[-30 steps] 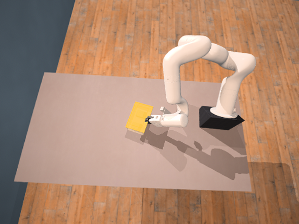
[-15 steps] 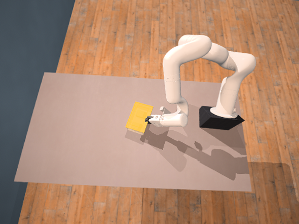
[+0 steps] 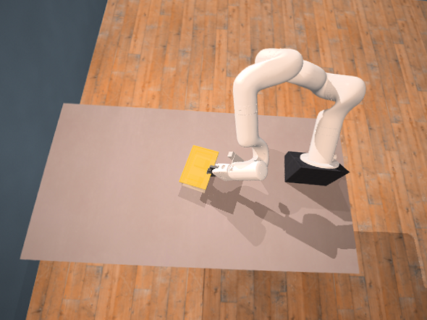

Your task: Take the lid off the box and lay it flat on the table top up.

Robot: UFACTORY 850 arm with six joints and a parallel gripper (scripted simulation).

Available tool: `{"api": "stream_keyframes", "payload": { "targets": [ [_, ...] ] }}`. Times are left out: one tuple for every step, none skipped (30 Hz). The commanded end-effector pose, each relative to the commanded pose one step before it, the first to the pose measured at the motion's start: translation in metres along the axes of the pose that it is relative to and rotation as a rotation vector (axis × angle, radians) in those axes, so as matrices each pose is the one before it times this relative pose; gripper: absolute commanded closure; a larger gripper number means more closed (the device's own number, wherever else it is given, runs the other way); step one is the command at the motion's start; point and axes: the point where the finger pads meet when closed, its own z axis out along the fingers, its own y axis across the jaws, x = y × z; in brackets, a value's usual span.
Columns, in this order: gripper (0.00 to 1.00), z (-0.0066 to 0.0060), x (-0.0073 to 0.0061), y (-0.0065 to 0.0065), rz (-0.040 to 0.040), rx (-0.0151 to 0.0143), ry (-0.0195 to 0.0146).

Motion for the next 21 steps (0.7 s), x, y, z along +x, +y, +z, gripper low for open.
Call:
{"api": "stream_keyframes", "payload": {
  "targets": [
    [1.0, -0.00114, -0.0003, -0.00188, 0.00069, -0.0096, -0.00044],
    [1.0, 0.0, 0.0, 0.0, 0.0, 0.0, 0.0],
    [1.0, 0.0, 0.0, 0.0, 0.0, 0.0, 0.0],
    [1.0, -0.00019, 0.0, -0.00025, -0.00001, -0.00225, 0.00002],
    [1.0, -0.00017, 0.0, -0.00023, 0.0, -0.00203, 0.0],
    [1.0, -0.00015, 0.0, -0.0002, 0.0, -0.00179, 0.0],
    [1.0, -0.00013, 0.0, -0.00017, 0.0, -0.00153, -0.00001],
    [1.0, -0.00011, 0.0, -0.00014, 0.0, -0.00125, -0.00001],
    [1.0, -0.00009, 0.0, -0.00011, 0.0, -0.00097, -0.00001],
    [1.0, -0.00006, 0.0, -0.00008, 0.0, -0.00071, -0.00001],
    [1.0, -0.00004, 0.0, -0.00005, 0.0, -0.00046, -0.00001],
    [1.0, -0.00002, 0.0, -0.00003, 0.0, -0.00026, 0.0],
    [1.0, -0.00001, 0.0, -0.00001, 0.0, -0.0001, 0.0],
    [1.0, 0.0, 0.0, 0.0, 0.0, -0.00002, 0.0],
    [1.0, 0.0, 0.0, 0.0, 0.0, 0.0, 0.0],
    [1.0, 0.0, 0.0, 0.0, 0.0, 0.0, 0.0],
    [1.0, 0.00001, 0.0, -0.00001, 0.0, 0.0, 0.0],
    [1.0, 0.00002, 0.0, -0.00002, 0.0, 0.0, 0.0],
    [1.0, 0.0, 0.0, 0.0, 0.0, 0.0, 0.0],
    [1.0, 0.0, 0.0, 0.0, 0.0, 0.0, 0.0],
    [1.0, 0.00003, 0.0, -0.00003, 0.0, 0.0, 0.0]
  ]
}}
